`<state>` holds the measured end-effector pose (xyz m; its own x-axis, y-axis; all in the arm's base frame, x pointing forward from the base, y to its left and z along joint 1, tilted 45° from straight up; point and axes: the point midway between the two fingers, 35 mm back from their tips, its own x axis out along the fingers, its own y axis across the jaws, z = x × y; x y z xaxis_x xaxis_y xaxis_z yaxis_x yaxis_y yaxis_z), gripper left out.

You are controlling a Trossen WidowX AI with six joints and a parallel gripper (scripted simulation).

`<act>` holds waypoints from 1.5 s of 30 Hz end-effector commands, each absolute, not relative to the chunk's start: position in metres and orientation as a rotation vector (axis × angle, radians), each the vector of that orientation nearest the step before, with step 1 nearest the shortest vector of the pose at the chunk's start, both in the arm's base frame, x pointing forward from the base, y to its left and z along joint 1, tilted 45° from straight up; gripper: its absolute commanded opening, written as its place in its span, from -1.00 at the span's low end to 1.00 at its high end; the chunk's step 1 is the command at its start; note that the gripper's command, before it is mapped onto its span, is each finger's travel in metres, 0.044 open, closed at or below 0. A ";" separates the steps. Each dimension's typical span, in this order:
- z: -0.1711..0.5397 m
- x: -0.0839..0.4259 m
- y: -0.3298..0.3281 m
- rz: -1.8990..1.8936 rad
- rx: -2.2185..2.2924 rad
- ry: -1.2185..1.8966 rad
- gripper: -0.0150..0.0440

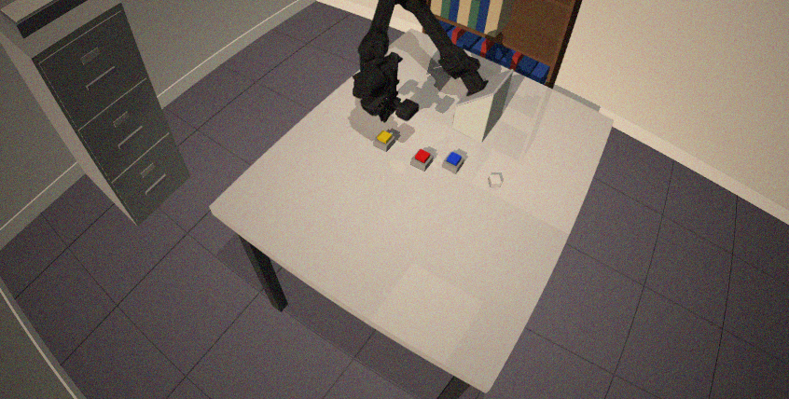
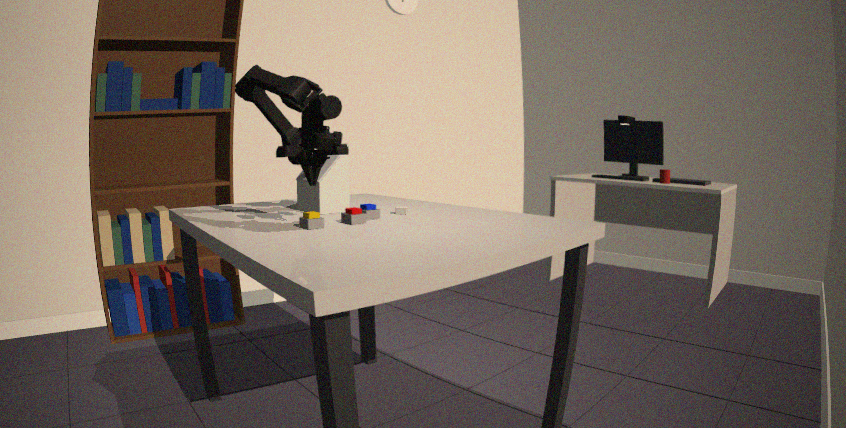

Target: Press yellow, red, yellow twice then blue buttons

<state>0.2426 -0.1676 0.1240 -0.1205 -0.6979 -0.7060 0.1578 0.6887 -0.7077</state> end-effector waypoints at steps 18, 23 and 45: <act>0.083 0.227 -0.209 -0.781 -0.464 1.553 -0.42; 0.078 0.225 -0.214 -0.782 -0.464 1.553 -0.42; 0.072 0.224 -0.221 -0.783 -0.465 1.553 -0.42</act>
